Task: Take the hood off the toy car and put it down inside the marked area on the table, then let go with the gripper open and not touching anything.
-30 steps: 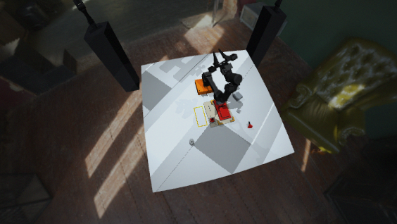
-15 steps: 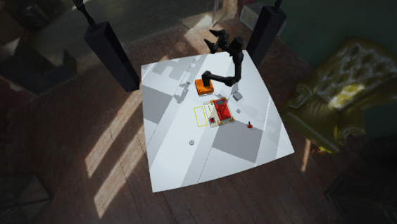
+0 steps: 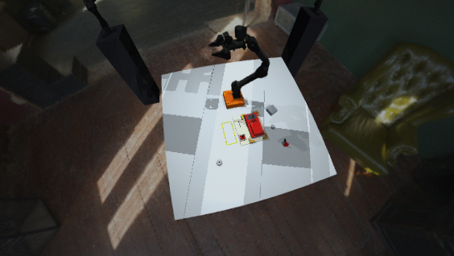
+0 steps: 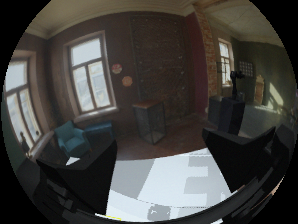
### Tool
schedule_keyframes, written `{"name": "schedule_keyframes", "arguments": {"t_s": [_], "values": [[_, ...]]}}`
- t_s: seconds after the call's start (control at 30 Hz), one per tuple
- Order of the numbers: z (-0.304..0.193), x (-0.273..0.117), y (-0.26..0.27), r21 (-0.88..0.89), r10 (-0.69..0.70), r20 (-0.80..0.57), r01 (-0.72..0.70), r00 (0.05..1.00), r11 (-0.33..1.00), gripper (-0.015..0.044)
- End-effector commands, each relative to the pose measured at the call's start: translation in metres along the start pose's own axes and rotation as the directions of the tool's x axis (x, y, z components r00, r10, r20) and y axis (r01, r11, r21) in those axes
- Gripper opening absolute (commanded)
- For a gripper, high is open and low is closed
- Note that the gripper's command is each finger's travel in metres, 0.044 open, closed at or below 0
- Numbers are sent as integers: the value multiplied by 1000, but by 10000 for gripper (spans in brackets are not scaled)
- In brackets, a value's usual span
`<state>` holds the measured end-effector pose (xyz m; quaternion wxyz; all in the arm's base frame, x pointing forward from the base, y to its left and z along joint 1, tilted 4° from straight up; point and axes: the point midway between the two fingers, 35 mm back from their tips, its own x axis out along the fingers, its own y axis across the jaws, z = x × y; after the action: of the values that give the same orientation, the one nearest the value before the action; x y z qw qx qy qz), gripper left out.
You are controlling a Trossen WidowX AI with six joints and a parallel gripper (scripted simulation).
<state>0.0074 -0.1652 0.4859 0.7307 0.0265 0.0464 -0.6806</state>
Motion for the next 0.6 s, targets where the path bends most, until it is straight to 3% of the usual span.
{"name": "schedule_keyframes", "arguments": {"t_s": [0.0,0.3,0.57], "values": [[-25,43,27,40,175,-143,-171,974,985,440],[-90,92,121,87,443,-425,-451,789,888,440],[-163,82,229,89,552,-660,-677,509,731,440]]}}
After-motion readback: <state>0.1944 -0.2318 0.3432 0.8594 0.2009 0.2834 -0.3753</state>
